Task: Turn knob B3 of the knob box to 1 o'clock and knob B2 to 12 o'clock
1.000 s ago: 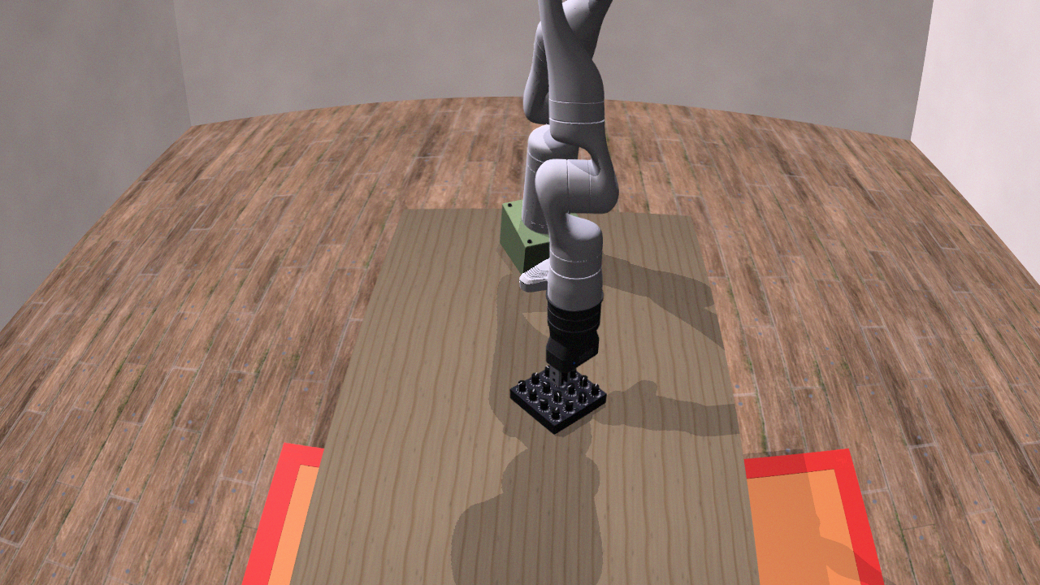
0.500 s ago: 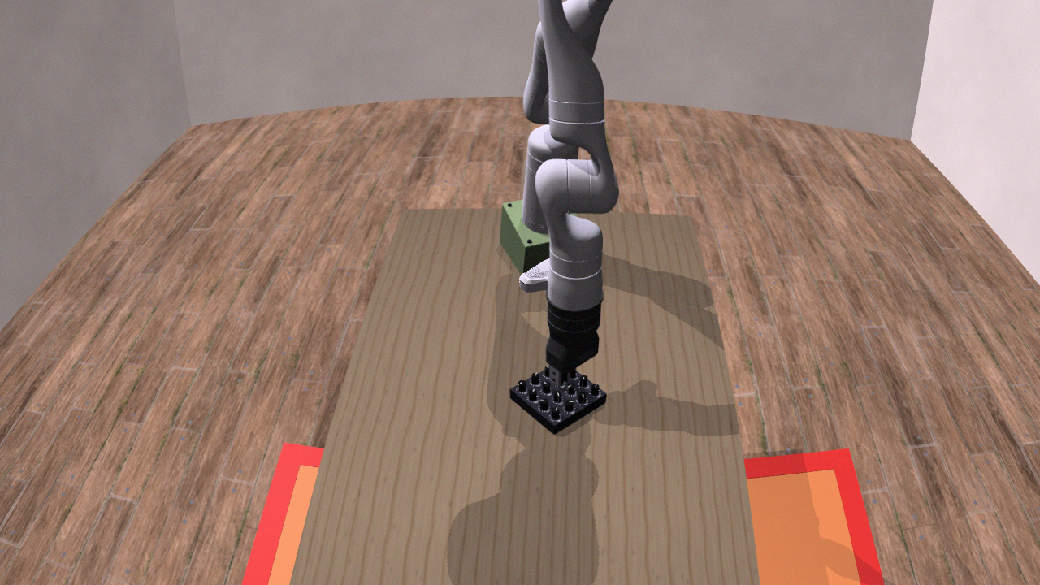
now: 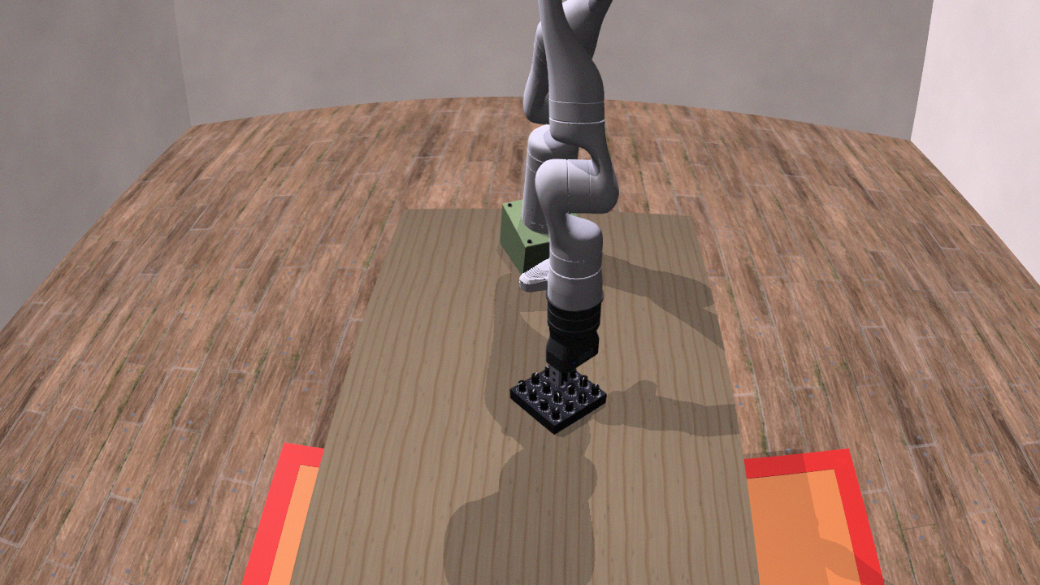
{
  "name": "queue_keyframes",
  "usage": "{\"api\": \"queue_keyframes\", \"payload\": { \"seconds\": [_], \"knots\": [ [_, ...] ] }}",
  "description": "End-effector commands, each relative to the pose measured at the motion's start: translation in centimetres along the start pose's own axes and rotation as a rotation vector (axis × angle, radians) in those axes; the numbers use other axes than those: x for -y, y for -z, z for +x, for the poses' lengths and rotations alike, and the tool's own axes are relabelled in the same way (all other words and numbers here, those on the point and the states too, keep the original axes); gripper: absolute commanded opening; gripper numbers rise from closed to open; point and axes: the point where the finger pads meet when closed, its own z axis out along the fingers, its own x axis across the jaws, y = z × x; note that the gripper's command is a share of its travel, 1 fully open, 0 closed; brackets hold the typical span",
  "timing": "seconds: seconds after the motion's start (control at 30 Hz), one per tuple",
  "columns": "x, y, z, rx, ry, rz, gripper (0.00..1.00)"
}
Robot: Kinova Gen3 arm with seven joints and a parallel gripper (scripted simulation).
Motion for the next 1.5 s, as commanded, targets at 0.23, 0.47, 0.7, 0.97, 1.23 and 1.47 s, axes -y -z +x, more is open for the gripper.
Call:
{"api": "queue_keyframes", "payload": {
  "seconds": [0.23,0.47,0.7,0.97,1.23,1.47],
  "knots": [
    [-0.04,0.04,-0.03,0.001,-0.007,-0.001,0.3],
    [-0.04,0.04,-0.03,0.001,-0.029,-0.001,0.3],
    [-0.04,0.04,-0.03,0.001,-0.069,-0.001,0.3],
    [-0.04,0.04,-0.03,0.001,-0.12,-0.001,0.3],
    [-0.04,0.04,-0.03,0.001,-0.213,-0.001,0.3],
    [-0.04,0.04,-0.03,0.001,-0.285,-0.001,0.3]
  ]
}}
